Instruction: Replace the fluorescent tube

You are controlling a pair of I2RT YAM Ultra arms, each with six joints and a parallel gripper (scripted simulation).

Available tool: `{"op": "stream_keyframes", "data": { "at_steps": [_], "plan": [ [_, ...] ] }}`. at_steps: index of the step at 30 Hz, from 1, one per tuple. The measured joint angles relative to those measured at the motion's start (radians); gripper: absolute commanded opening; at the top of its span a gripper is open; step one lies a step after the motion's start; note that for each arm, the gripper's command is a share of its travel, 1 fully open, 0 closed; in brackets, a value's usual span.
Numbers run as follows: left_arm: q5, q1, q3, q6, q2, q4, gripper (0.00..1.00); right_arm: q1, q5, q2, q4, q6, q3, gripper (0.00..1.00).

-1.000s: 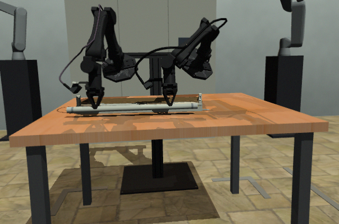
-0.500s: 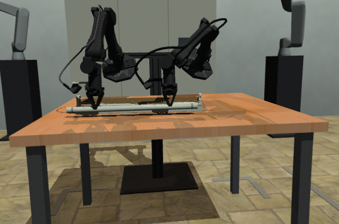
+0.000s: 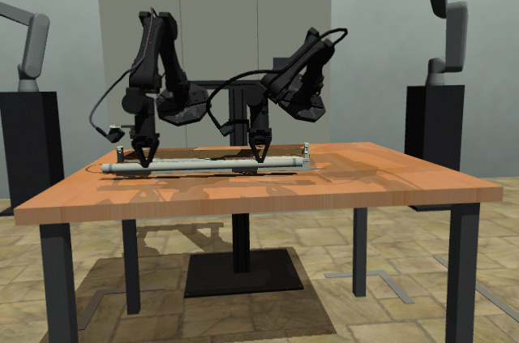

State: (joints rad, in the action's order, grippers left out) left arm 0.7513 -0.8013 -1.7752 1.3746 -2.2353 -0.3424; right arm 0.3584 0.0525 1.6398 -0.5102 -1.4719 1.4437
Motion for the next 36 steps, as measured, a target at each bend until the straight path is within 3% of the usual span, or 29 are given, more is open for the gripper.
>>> {"op": "stream_keyframes", "data": {
  "at_steps": [24,36],
  "plan": [
    [-0.027,0.007,-0.155,-0.066,-0.054,-0.204,0.11,-0.004,-0.011,0.061,-0.148,0.001,0.127,0.11],
    [-0.056,0.015,-0.325,-0.123,-0.121,-0.398,0.11,-0.010,-0.024,0.127,-0.294,0.001,0.261,0.11]
  ]
}}
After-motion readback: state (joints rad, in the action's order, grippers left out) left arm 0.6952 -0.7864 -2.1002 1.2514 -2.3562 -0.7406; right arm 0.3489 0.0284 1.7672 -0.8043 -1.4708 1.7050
